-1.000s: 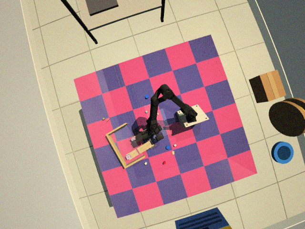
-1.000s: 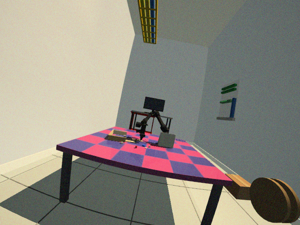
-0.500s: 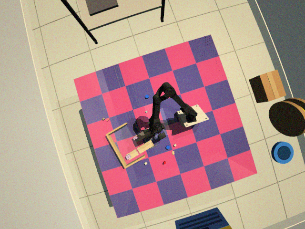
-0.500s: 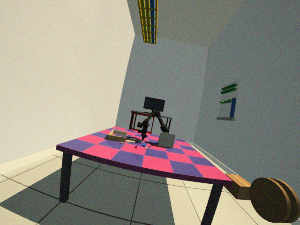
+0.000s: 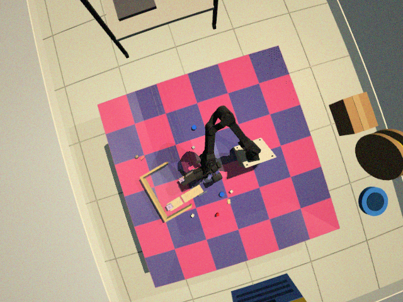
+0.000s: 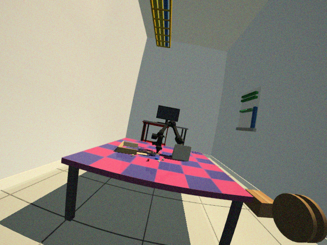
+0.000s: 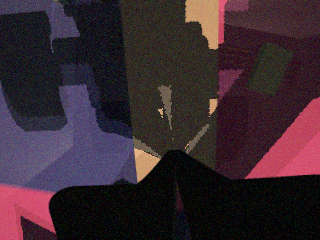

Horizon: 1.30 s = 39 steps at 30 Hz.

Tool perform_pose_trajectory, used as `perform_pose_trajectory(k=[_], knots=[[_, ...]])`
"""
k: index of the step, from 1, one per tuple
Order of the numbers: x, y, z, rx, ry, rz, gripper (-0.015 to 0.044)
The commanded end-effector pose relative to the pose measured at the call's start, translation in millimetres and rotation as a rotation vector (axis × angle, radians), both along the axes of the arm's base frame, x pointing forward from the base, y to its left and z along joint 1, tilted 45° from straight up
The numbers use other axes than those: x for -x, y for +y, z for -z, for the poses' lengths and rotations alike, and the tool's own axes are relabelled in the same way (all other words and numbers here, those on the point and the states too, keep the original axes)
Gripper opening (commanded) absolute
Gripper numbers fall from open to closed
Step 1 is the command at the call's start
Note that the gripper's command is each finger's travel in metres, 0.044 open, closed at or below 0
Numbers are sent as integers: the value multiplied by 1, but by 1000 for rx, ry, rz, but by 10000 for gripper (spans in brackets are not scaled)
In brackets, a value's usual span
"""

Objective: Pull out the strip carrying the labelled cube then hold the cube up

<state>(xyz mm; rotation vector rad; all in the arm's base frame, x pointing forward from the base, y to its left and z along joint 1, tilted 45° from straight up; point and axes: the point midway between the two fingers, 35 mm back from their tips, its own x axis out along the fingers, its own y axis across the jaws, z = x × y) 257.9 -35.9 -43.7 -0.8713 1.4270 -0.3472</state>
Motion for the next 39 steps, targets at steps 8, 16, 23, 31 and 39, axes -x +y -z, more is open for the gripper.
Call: perform_pose_trajectory(k=[8, 16, 23, 31, 39], knots=[[24, -11, 1, 14, 30, 12, 0], [27, -12, 1, 14, 31, 12, 0], [27, -12, 1, 14, 31, 12, 0], [27, -12, 1, 14, 31, 12, 0], [27, -12, 1, 14, 31, 12, 0]])
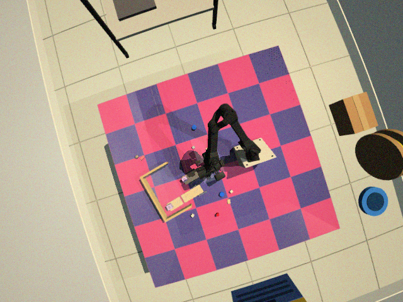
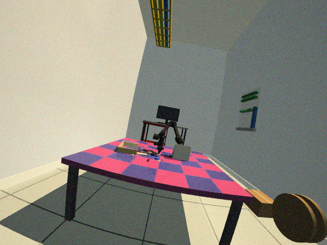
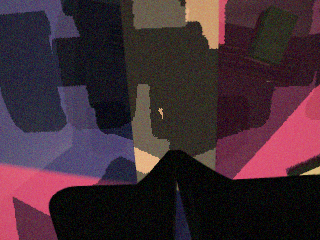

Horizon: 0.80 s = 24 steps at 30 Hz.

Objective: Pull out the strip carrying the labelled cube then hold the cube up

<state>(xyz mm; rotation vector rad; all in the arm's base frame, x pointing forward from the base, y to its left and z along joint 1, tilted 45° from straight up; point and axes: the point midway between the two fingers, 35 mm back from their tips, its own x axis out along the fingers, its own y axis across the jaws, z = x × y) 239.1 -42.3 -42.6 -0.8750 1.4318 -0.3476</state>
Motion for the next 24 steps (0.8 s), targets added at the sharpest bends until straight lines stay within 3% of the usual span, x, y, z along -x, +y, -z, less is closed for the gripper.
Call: perform_pose_trajectory(k=[1, 9, 19, 24], knots=[[8, -6, 2, 11, 25, 11, 0], [8, -6, 2, 11, 25, 11, 0], [4, 30, -30, 8, 25, 11, 0], [-20, 36, -28, 21, 88, -56, 131]])
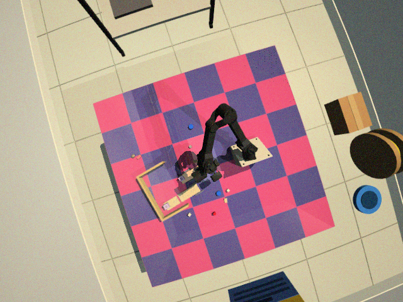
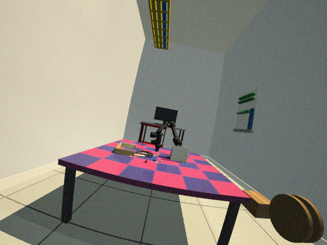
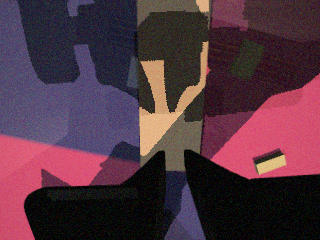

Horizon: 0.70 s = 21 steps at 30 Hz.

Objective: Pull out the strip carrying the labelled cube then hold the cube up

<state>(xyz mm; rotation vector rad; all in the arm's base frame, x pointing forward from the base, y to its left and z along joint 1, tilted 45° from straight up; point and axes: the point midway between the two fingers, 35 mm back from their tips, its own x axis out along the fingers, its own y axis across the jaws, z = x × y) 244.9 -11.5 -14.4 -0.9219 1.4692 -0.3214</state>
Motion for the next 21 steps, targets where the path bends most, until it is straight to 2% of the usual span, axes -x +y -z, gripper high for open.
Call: perform_pose_trajectory(k=[1, 12, 21], knots=[[-15, 6, 0, 2, 36, -33, 157], [-54, 20, -2, 2, 33, -33, 440], [-85, 31, -3, 1, 31, -33, 440]])
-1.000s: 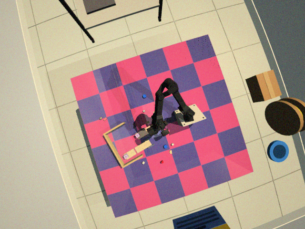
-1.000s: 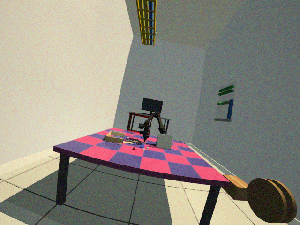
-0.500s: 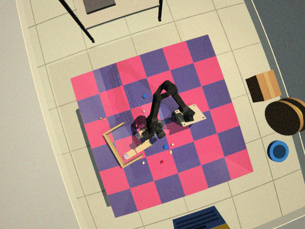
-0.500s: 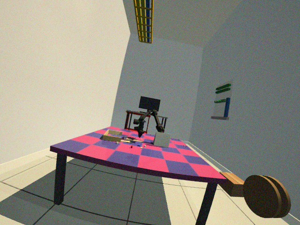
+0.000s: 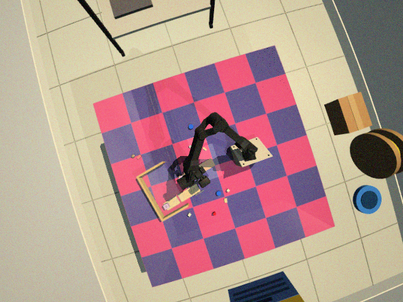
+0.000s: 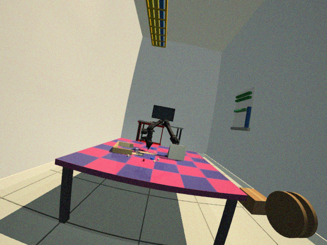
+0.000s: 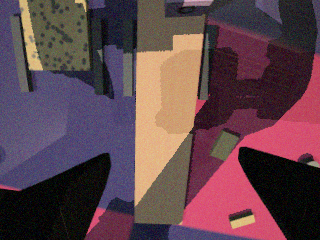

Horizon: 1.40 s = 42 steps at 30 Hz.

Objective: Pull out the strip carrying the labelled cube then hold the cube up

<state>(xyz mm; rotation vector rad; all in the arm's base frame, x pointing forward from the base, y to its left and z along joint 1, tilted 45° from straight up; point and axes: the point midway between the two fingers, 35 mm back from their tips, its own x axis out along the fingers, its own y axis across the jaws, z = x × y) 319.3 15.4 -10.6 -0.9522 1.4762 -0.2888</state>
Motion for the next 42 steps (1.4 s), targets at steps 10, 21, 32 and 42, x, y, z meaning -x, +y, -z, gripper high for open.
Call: perform_pose_trajectory(k=[10, 21, 32, 42], knots=[[-46, 17, -1, -1, 3, -2, 440], [-85, 32, -1, -2, 1, -2, 440], [-109, 39, 2, -3, -1, -2, 361], [-112, 28, 14, -3, -1, -2, 250]])
